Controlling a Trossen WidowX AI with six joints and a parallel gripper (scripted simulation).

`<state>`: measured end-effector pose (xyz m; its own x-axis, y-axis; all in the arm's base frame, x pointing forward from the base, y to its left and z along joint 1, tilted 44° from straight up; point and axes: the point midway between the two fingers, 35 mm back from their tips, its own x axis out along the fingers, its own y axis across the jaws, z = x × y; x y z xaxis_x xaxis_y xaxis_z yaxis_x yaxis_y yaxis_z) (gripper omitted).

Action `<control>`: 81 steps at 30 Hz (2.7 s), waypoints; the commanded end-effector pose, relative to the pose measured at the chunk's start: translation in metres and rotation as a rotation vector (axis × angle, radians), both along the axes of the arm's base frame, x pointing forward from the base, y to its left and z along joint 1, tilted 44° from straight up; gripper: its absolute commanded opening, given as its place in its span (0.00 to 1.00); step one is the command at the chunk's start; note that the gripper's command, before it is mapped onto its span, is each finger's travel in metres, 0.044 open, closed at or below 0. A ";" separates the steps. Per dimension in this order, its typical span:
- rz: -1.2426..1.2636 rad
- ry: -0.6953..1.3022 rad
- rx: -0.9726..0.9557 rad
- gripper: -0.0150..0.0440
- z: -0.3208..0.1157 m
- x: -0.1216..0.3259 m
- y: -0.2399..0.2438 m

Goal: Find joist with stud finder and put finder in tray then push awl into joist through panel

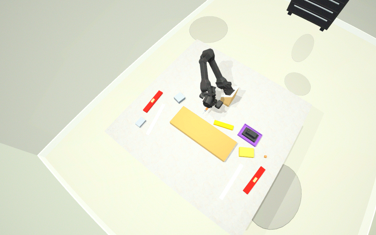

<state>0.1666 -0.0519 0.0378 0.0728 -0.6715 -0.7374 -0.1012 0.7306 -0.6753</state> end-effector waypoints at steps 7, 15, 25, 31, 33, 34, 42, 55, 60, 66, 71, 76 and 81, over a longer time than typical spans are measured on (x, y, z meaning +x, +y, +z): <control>-0.005 -0.007 -0.009 0.25 0.031 -0.009 0.023; -0.050 -0.013 0.008 0.25 0.046 -0.017 0.034; -0.465 -0.046 0.303 0.25 0.047 -0.011 0.063; -0.733 -0.059 0.483 0.25 0.055 0.000 0.084; -0.822 -0.061 0.542 0.25 0.059 0.005 0.090; -0.866 -0.062 0.571 0.25 0.062 0.008 0.094; -1.214 -0.053 0.803 0.25 0.088 0.036 0.116; -1.546 -0.029 1.049 0.25 0.125 0.074 0.127; -1.583 -0.097 1.130 0.25 0.111 0.092 0.127; -1.623 -0.173 1.236 0.25 0.098 0.114 0.127; -1.651 -0.229 1.327 0.25 0.089 0.130 0.126; -1.675 -0.276 1.420 0.25 0.083 0.144 0.124; -1.693 -0.317 1.515 0.25 0.078 0.155 0.123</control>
